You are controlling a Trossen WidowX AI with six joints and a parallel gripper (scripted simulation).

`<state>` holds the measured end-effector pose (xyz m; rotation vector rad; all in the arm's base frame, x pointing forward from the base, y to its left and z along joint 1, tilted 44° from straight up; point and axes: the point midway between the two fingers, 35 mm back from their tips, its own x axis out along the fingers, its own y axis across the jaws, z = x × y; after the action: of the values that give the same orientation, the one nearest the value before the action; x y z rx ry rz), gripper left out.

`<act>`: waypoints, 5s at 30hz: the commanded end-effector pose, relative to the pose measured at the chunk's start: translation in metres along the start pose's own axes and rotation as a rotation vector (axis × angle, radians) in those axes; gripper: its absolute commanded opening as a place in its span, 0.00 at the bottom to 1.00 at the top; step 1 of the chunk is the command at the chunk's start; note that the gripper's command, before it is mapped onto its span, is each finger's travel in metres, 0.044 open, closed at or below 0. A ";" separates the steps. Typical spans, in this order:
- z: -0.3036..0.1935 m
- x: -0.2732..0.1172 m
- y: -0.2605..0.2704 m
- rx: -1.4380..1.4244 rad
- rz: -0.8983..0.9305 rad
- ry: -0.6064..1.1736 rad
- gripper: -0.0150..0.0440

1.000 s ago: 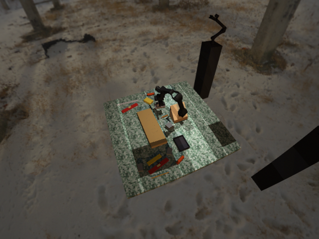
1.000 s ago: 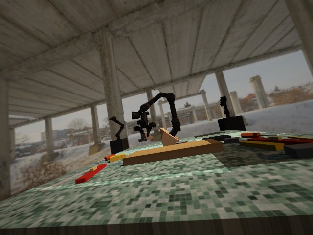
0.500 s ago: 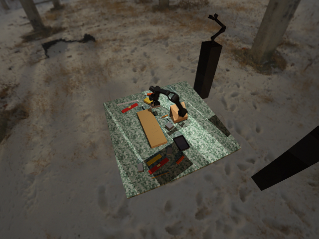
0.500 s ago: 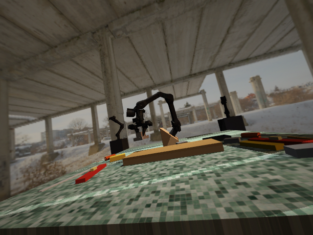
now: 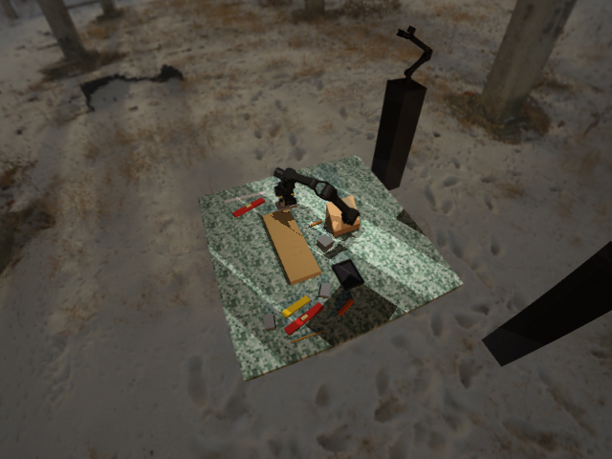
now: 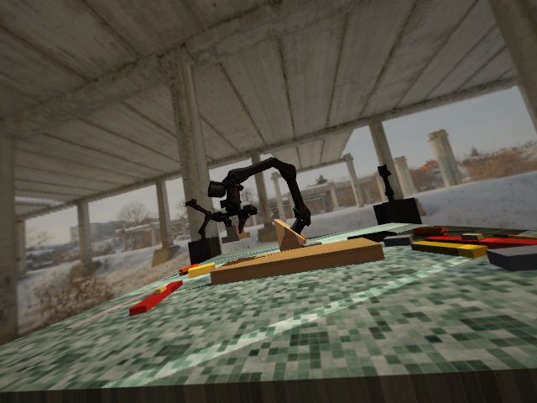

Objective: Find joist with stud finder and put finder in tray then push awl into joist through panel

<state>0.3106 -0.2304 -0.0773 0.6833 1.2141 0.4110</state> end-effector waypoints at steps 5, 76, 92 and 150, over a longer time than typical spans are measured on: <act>0.038 0.010 0.009 -0.035 0.016 -0.009 0.25; 0.028 0.090 0.023 -0.046 0.026 -0.010 0.25; 0.027 0.089 0.052 -0.045 0.027 -0.009 0.25; 0.022 0.088 0.156 -0.042 0.033 -0.008 0.25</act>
<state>0.3705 -0.0738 -0.0354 0.6636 1.1844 0.4559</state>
